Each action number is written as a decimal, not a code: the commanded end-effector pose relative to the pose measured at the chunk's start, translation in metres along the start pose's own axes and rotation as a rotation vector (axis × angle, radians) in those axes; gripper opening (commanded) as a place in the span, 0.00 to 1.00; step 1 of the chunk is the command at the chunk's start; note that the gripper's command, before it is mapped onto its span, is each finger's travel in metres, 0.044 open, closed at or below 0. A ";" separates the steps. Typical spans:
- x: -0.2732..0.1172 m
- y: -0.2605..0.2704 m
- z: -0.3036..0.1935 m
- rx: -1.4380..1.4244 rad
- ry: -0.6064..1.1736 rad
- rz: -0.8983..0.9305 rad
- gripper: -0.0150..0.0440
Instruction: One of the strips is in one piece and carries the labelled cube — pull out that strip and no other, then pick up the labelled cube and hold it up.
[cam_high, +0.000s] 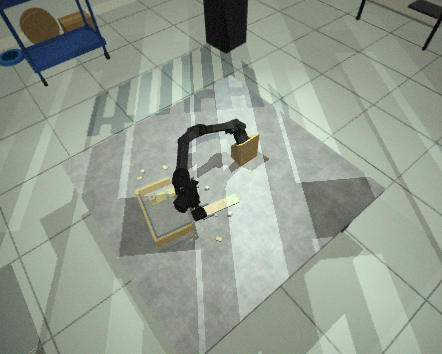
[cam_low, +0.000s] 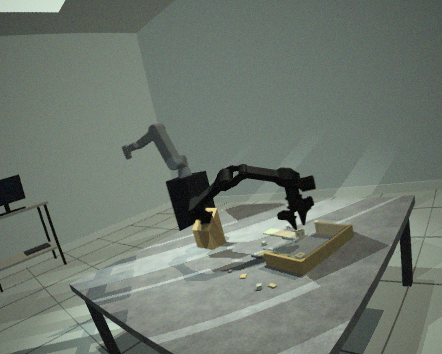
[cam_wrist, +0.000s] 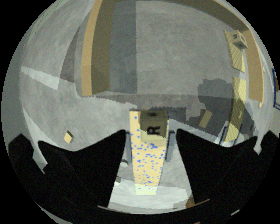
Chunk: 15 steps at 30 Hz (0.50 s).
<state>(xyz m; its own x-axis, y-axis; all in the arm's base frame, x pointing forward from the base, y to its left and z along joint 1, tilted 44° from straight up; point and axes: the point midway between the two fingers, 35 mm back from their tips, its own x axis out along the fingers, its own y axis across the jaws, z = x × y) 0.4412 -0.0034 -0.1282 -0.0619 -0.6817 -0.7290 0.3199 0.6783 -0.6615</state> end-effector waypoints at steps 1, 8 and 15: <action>0.011 -0.002 -0.003 -0.009 0.008 -0.009 0.68; 0.023 -0.002 -0.003 -0.009 0.008 -0.010 0.68; 0.034 -0.003 -0.004 -0.009 0.008 -0.011 0.68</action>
<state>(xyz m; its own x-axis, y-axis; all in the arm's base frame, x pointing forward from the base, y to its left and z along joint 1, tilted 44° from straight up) 0.4385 -0.0208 -0.1460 -0.0629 -0.6832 -0.7276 0.3188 0.6770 -0.6633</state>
